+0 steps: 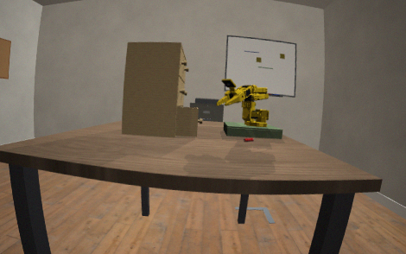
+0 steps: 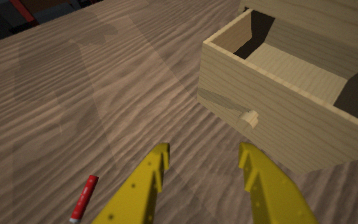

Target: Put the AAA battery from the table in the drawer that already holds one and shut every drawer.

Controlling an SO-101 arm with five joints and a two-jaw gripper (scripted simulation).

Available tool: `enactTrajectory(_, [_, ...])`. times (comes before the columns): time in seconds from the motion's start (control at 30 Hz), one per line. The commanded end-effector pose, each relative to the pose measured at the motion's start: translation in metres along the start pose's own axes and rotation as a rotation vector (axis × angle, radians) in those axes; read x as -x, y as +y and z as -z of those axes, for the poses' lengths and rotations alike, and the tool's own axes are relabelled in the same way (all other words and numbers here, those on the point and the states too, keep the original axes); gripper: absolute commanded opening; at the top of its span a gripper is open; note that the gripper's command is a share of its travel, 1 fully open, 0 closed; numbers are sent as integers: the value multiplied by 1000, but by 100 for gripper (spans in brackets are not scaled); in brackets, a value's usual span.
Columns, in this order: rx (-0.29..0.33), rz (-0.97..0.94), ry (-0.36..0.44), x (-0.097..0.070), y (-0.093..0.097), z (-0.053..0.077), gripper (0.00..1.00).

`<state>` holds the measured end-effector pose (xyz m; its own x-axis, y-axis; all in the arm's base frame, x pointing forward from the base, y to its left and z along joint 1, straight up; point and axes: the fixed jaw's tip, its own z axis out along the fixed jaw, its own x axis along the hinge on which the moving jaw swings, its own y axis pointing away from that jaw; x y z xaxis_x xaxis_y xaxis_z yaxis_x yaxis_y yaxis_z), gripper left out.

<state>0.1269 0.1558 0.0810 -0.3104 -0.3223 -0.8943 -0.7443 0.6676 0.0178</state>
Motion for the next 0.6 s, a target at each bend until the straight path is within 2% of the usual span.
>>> enactTrajectory(0.0, [-5, -9, 3, -3, -1, -7, 21])
enactTrajectory(0.4, [-30, -18, -28, -3, -8, -21, 21])
enactTrajectory(0.43, [1, -1, -9, 1, 0, -2, 21])
enactTrajectory(0.57, [1, -1, -9, 1, 0, -2, 21])
